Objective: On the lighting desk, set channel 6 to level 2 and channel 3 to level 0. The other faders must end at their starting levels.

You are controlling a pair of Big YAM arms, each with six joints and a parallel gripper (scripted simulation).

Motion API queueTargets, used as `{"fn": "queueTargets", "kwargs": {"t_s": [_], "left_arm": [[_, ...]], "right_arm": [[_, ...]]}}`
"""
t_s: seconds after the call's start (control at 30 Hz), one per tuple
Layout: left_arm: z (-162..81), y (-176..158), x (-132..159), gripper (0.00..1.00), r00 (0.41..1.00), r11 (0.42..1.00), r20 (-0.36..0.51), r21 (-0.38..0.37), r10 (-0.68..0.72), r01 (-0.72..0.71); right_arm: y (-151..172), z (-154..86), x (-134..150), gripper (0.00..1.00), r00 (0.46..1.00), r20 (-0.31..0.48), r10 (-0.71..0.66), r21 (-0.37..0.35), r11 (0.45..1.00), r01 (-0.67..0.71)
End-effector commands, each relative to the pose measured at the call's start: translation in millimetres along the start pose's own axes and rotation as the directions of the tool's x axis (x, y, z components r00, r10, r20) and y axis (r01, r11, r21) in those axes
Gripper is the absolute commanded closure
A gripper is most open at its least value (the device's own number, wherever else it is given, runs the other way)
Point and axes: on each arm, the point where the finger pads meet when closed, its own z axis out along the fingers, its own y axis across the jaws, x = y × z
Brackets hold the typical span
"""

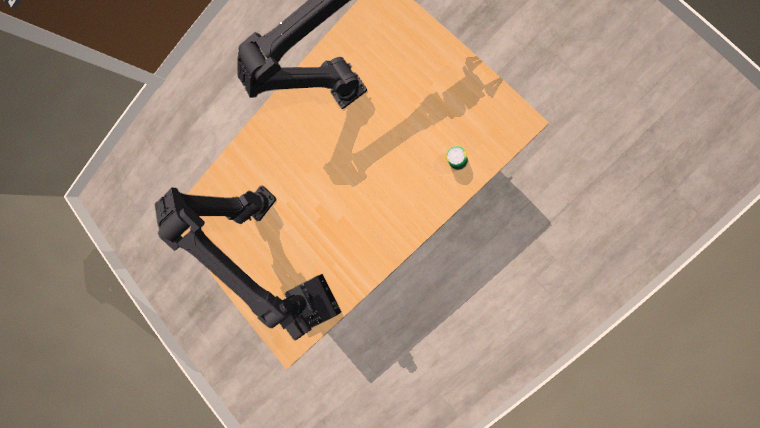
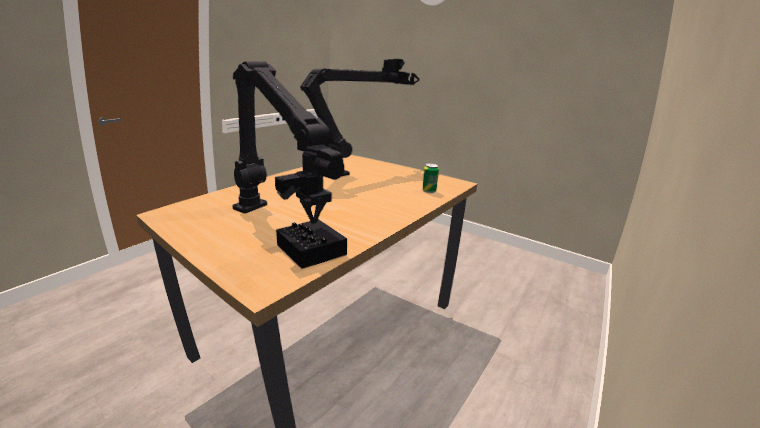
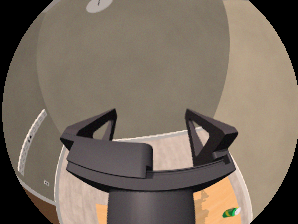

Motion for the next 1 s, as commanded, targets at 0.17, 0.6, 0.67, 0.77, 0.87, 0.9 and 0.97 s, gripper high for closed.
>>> {"fn": "queueTargets", "kwargs": {"t_s": [0.17, 0.6, 0.67, 0.77, 0.87, 0.9, 0.97], "left_arm": [[-3.0, 2.7, -11.8, 0.0, 0.999, 1.0, 0.038, -0.002, -0.008, 0.008], [-3.0, 2.7, -11.8, 0.0, 0.999, 1.0, 0.038, -0.002, -0.008, 0.008], [-3.0, 2.7, -11.8, 0.0, 0.999, 1.0, 0.038, -0.002, -0.008, 0.008], [-3.0, 2.7, -11.8, 0.0, 0.999, 1.0, 0.038, -0.002, -0.008, 0.008], [-3.0, 2.7, -11.8, 0.0, 0.999, 1.0, 0.038, -0.002, -0.008, 0.008], [-3.0, 2.7, -11.8, 0.0, 0.999, 1.0, 0.038, -0.002, -0.008, 0.008], [-3.0, 2.7, -11.8, 0.0, 0.999, 1.0, 0.038, -0.002, -0.008, 0.008]], "right_arm": [[5.5, 2.3, 4.7, 1.0, 1.0, 0.002, 0.004, -0.015, 1.0, -0.004], [6.6, 7.2, 4.9, 1.0, 1.0, 0.001, 0.004, -0.021, 1.0, -0.004], [4.6, 10.8, 4.6, 1.0, 1.0, 0.003, 0.004, -0.011, 1.0, -0.004], [6.3, 10.0, 4.9, 1.0, 1.0, 0.002, 0.004, -0.015, 1.0, -0.004], [6.1, 8.4, 4.8, 1.0, 1.0, 0.002, 0.004, -0.017, 1.0, -0.004], [6.0, 8.5, 4.8, 1.0, 1.0, 0.002, 0.004, -0.017, 1.0, -0.004], [6.0, 8.5, 4.8, 1.0, 1.0, 0.002, 0.004, -0.017, 1.0, -0.004]]}}
